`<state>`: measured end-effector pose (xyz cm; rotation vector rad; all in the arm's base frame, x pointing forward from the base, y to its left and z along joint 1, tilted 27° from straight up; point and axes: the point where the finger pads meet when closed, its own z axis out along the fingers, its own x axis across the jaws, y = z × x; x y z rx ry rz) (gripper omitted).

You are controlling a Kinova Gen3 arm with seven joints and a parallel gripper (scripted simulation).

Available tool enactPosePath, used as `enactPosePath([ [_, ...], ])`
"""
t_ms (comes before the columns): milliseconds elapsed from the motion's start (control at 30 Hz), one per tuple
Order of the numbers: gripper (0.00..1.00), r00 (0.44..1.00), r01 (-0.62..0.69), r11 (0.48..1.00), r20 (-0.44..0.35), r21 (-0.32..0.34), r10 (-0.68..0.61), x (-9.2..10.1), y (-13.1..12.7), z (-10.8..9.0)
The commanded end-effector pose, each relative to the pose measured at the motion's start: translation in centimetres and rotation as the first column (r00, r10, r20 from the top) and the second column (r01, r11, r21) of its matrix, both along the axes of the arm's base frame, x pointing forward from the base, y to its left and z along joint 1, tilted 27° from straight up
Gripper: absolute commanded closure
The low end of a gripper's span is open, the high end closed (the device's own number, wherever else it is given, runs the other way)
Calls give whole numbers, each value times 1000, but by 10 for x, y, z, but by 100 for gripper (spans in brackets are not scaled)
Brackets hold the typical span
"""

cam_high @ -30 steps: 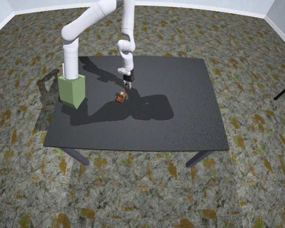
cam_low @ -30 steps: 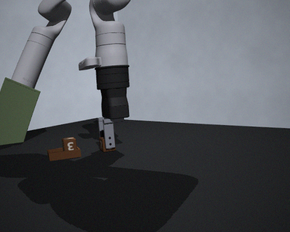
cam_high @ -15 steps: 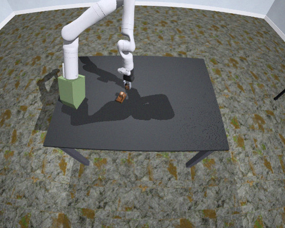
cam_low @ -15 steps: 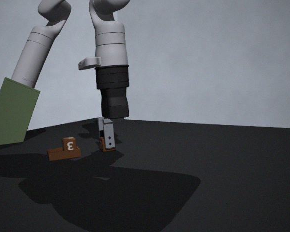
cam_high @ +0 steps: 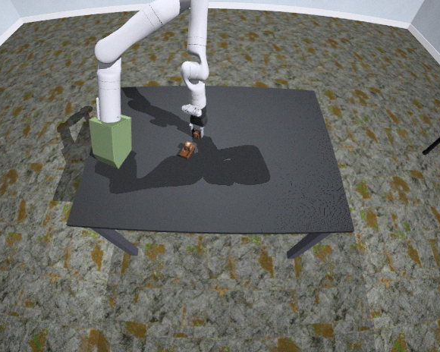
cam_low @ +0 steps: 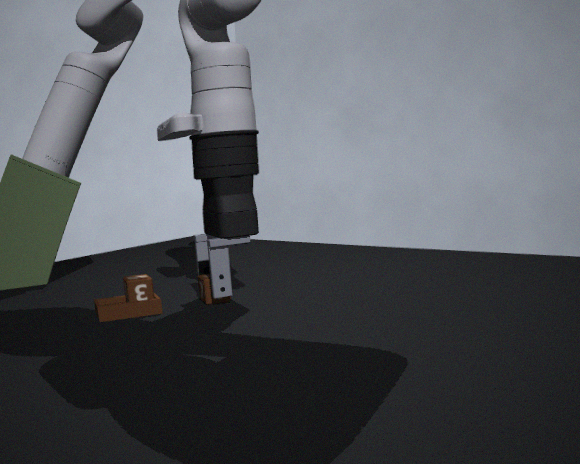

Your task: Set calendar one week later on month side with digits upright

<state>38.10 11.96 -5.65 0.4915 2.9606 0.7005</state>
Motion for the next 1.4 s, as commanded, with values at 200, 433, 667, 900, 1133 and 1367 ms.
enactPosePath([
  [200,13,1000,1,1000,1,0,-1,0,0,1],
  [433,13,1000,1,1000,1,0,-1,0,-1,2],
  [667,13,1000,1,1000,1,0,-1,-2,-7,14],
  [900,13,1000,1,1000,1,0,-1,-4,-14,29],
  [1133,13,1000,1,1000,1,0,-1,-7,-25,53],
  [1367,13,1000,1,1000,1,0,-1,-10,-33,70],
])
